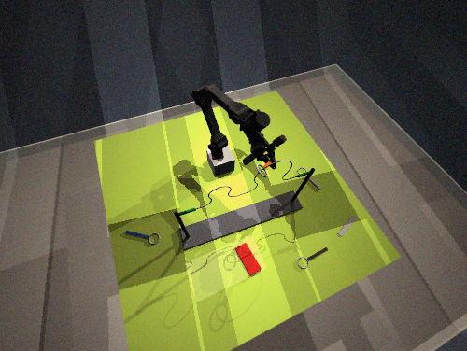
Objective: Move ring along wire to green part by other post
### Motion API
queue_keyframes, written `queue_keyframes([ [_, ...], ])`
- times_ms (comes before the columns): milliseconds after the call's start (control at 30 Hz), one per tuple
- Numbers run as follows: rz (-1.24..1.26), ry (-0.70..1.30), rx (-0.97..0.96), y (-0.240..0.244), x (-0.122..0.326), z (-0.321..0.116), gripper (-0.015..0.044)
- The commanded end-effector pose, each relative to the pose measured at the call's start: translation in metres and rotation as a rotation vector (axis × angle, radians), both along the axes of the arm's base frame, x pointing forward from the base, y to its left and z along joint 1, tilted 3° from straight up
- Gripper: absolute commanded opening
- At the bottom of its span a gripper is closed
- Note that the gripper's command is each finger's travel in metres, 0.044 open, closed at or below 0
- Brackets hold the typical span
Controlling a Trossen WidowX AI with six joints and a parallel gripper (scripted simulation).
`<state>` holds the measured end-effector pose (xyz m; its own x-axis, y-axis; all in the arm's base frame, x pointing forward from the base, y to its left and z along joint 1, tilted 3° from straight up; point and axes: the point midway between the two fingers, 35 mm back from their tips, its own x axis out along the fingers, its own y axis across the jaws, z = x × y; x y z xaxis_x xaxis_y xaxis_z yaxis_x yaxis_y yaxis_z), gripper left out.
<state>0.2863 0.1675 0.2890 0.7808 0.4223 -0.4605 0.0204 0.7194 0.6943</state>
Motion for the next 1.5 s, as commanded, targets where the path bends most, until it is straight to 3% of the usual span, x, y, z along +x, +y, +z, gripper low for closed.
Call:
queue_keyframes([
  [0,0.0,-0.017,-0.052,-0.001,0.0,0.003,-0.015],
  [1467,0.012,-0.108,-0.621,-0.017,0.003,-0.007,-0.015],
])
